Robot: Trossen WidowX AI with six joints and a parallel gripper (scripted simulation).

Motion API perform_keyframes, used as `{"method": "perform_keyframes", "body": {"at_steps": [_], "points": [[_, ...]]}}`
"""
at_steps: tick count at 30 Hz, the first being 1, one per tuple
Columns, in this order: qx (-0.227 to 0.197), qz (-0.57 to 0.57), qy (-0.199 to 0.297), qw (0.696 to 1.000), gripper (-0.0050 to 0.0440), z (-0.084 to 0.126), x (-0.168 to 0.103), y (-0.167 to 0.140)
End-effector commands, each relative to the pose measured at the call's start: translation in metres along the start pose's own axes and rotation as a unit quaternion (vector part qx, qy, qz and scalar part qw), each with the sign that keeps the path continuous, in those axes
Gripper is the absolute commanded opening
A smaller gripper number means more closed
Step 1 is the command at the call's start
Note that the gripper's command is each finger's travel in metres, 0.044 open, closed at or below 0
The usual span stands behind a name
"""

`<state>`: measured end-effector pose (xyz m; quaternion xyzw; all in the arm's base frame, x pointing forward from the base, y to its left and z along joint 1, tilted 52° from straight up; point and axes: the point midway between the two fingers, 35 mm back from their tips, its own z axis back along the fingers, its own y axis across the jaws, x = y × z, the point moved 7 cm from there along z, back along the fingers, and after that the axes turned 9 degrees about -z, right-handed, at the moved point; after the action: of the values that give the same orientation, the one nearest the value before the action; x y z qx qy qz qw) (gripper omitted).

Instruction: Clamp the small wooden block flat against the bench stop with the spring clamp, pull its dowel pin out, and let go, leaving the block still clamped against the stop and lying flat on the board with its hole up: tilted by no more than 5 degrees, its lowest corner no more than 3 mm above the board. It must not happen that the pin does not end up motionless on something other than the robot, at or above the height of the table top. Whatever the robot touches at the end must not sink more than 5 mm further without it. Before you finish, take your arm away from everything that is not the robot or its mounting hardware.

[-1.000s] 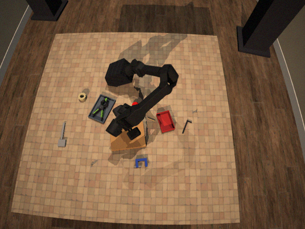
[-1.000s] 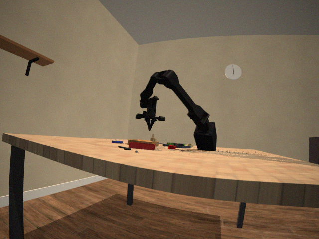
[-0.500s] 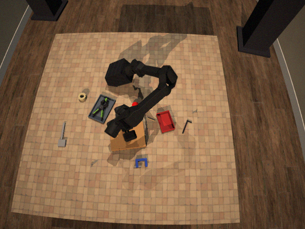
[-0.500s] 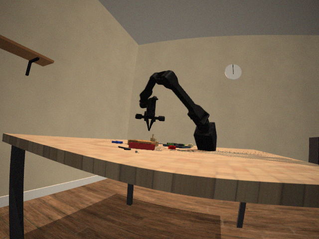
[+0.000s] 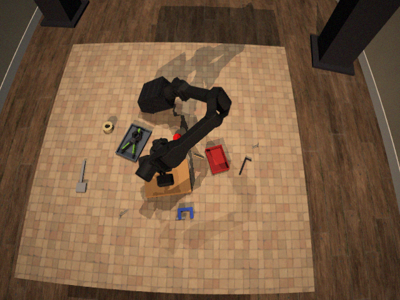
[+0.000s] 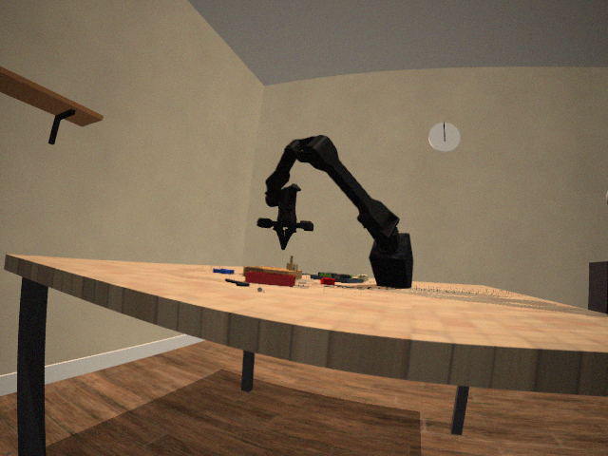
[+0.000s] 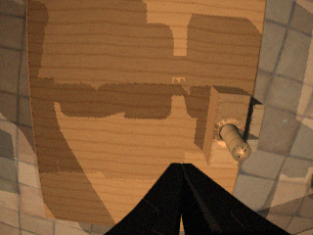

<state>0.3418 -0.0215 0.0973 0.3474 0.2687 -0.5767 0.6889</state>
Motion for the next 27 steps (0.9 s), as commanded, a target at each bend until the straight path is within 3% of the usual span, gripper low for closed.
{"method": "perform_keyframes", "body": {"at_steps": [1, 27], "points": [[-0.001, -0.022, -0.001, 1.0, 0.0, 0.0, 0.003, 0.001], [-0.001, -0.022, -0.003, 1.0, 0.0, -0.032, 0.004, 0.003]]}}
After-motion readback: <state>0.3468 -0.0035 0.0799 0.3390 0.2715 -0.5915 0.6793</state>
